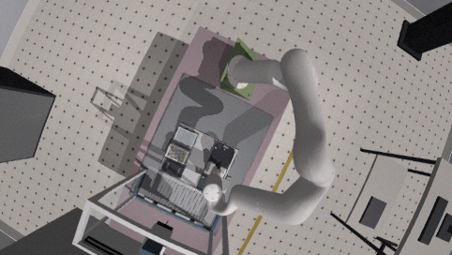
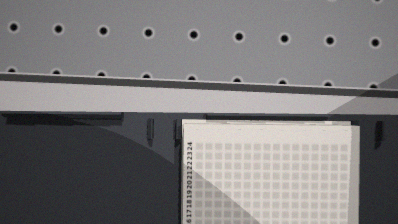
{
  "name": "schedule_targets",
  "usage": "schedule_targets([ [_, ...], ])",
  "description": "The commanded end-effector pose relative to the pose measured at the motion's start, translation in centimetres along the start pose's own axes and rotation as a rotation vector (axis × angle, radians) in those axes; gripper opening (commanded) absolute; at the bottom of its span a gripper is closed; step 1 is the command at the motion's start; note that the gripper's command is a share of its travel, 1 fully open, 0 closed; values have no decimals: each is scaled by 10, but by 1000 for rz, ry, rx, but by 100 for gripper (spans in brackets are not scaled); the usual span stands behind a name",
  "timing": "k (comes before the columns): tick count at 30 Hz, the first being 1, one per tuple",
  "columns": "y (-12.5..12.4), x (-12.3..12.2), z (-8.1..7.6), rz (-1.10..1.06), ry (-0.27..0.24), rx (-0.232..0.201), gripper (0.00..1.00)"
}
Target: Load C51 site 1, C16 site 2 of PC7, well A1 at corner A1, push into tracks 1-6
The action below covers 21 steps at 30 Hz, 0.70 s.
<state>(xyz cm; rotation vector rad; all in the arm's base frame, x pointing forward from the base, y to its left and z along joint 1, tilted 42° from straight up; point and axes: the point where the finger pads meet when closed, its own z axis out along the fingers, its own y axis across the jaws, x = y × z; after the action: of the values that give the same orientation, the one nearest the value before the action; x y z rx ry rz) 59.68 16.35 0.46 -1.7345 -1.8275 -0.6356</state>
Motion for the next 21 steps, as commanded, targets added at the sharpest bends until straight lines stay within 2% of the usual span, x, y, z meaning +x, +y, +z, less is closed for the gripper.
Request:
schedule_targets([
  [1,1,0,-6,-1,0,-2,100],
  [21,1,0,-36,-1,0,-2,100],
])
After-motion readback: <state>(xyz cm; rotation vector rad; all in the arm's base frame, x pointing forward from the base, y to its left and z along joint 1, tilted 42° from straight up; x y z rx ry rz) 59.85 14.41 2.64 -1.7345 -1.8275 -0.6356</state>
